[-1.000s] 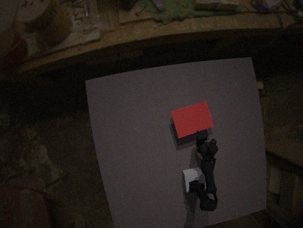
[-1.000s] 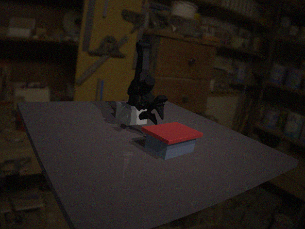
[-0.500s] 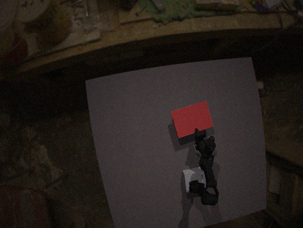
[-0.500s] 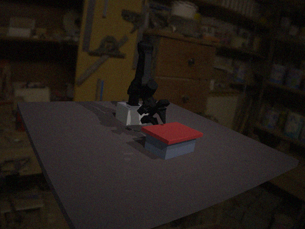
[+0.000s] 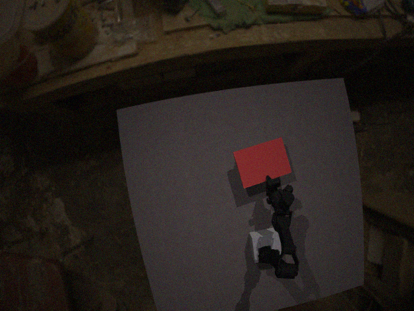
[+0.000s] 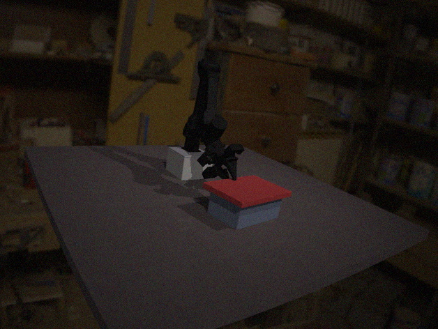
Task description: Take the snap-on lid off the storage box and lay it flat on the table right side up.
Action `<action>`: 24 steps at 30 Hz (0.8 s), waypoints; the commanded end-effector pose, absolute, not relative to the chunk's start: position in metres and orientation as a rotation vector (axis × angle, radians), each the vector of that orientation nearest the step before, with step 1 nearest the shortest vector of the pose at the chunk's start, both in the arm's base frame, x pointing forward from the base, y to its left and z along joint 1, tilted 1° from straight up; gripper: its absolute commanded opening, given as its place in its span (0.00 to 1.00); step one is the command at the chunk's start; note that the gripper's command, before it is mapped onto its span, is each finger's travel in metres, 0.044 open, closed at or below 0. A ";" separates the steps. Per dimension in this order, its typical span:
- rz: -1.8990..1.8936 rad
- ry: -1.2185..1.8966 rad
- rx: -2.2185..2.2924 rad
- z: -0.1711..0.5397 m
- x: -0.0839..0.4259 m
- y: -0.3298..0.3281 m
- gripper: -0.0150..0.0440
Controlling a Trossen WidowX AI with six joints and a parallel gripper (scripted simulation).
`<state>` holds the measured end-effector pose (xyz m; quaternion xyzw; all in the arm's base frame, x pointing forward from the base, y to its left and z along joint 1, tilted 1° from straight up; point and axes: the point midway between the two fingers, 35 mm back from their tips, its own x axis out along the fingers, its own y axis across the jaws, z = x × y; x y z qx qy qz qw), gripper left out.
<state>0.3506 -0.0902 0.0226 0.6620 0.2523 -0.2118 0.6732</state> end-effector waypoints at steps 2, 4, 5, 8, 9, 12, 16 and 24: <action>-0.480 0.567 1.493 0.022 0.351 -0.091 0.27; -0.480 0.567 1.493 0.022 0.351 -0.091 0.25; -0.480 0.567 1.493 0.022 0.351 -0.091 0.25; -0.477 0.568 1.490 0.023 0.350 -0.090 0.25; -0.477 0.568 1.490 0.023 0.350 -0.090 0.25; -0.477 0.568 1.490 0.024 0.350 -0.090 0.25; -0.477 0.568 1.490 0.025 0.350 -0.090 0.25; -0.477 0.568 1.490 0.026 0.350 -0.090 0.25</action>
